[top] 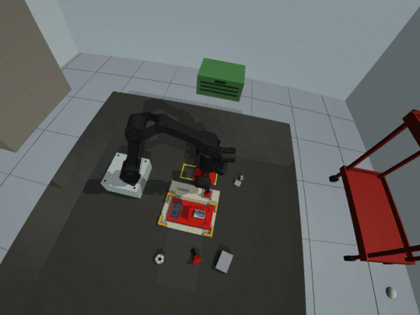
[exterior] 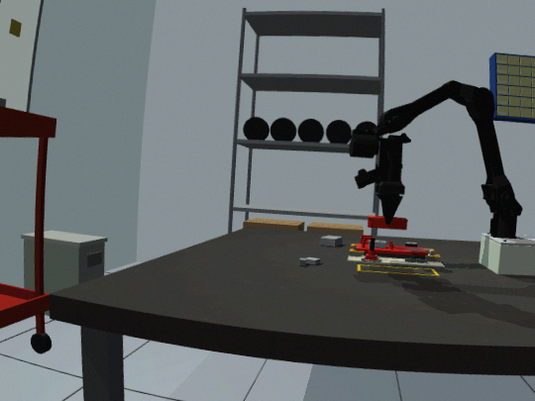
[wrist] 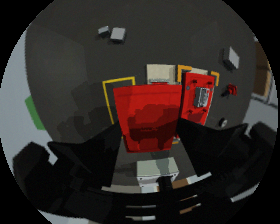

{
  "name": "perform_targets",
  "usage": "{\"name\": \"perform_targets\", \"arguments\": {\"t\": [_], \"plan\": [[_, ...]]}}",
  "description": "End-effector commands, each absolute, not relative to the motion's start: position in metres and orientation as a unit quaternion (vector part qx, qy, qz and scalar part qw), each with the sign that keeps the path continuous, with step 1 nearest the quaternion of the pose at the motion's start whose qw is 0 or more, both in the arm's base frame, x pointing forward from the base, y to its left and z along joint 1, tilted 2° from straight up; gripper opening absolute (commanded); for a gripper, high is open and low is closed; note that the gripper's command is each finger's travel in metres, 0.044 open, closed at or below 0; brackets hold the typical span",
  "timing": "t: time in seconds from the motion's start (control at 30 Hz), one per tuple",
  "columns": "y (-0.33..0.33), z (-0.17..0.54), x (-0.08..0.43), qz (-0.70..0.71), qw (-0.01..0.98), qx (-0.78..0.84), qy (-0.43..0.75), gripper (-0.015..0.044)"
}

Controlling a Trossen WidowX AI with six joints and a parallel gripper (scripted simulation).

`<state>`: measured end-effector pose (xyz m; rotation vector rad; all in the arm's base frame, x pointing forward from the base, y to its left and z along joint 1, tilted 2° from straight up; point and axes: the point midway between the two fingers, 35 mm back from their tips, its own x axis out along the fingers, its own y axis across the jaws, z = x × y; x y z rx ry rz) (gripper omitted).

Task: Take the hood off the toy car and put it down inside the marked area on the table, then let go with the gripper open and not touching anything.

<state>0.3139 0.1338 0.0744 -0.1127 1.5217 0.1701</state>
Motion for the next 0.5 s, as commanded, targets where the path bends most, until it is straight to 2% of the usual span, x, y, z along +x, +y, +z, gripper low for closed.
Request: {"name": "perform_targets", "arguments": {"t": [0.0, 0.47], "plan": [[0.148, 0.075, 0.304, 0.076, 0.720, -0.050, 0.688, 0.0000], [0.187, 0.076, 0.274, 0.078, 0.718, -0.048, 0.690, 0.0000]]}}
